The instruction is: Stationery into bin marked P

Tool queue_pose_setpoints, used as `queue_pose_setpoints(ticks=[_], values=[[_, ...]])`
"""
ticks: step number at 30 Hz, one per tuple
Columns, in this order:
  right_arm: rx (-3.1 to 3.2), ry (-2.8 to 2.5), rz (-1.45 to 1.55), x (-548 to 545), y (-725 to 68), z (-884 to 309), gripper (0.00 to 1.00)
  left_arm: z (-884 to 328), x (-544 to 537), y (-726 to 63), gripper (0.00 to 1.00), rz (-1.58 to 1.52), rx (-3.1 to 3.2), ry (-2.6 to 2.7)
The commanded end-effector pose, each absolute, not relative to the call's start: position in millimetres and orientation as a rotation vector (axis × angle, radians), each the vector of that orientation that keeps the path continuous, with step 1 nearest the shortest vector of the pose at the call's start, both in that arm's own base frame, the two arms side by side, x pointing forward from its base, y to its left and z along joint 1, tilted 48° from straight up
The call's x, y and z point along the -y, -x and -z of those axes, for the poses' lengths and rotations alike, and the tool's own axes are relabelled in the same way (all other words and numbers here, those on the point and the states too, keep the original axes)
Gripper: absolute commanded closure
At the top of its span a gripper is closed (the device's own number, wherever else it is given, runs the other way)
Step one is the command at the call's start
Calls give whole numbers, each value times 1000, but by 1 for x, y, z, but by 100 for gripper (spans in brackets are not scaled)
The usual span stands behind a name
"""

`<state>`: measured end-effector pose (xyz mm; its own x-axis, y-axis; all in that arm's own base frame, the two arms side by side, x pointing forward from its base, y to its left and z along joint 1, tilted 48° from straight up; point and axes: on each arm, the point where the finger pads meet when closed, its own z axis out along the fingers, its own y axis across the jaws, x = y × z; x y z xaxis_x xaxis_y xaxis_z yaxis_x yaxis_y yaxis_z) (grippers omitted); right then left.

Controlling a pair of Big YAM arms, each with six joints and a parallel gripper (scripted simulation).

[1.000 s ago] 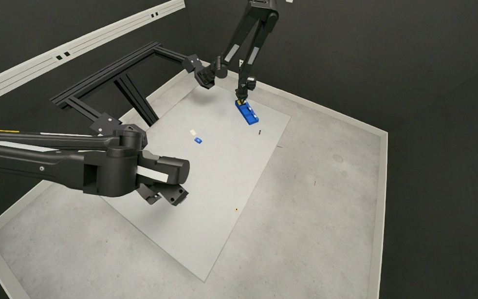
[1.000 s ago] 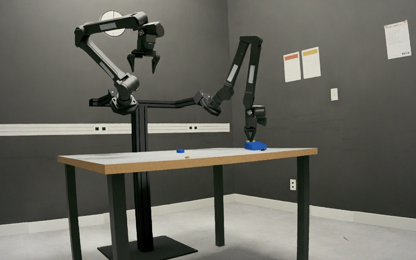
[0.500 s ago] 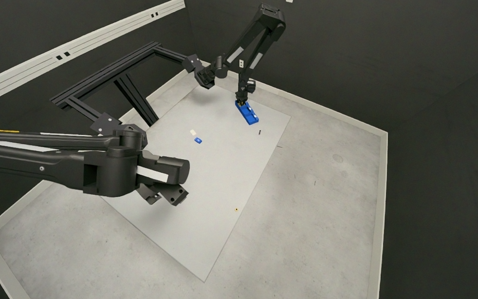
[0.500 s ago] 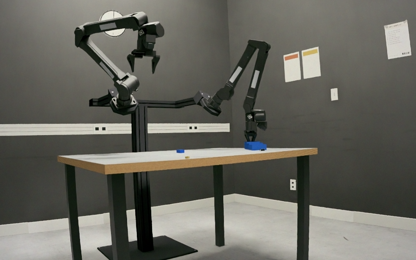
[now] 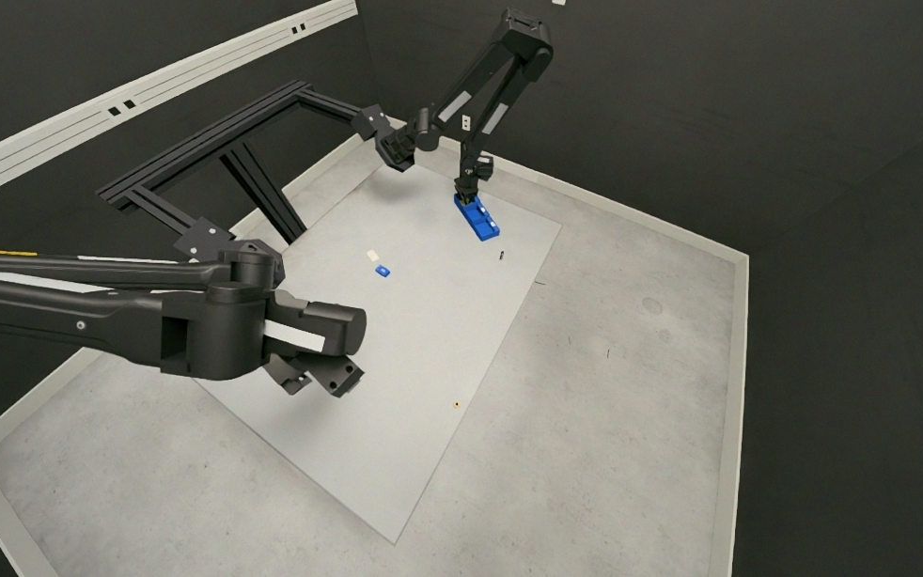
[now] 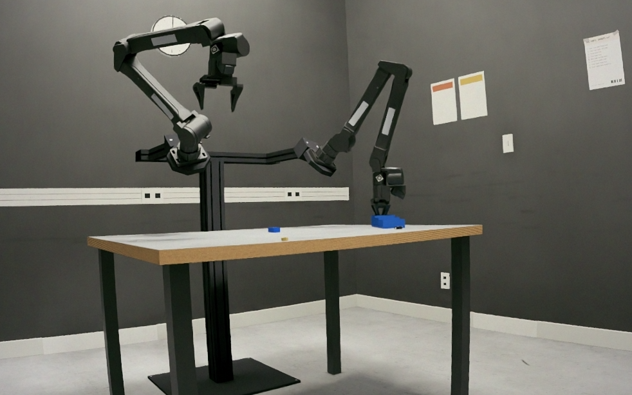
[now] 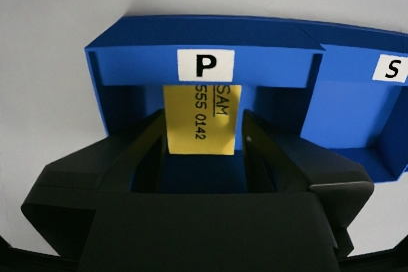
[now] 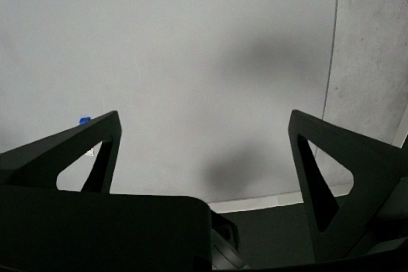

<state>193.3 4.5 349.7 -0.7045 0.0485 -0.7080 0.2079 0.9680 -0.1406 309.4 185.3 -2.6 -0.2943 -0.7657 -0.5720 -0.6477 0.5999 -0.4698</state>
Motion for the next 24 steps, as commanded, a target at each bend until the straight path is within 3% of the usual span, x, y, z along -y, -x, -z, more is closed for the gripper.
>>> queue_pose_setpoints(ticks=[1,24], values=[[-2310,-197,241,-1,-191,-368,0,4,-184,-306,55,187,-2031,1120],[-2310,-197,241,-1,-191,-368,0,-3,-181,-292,55,181,-2037,1125]])
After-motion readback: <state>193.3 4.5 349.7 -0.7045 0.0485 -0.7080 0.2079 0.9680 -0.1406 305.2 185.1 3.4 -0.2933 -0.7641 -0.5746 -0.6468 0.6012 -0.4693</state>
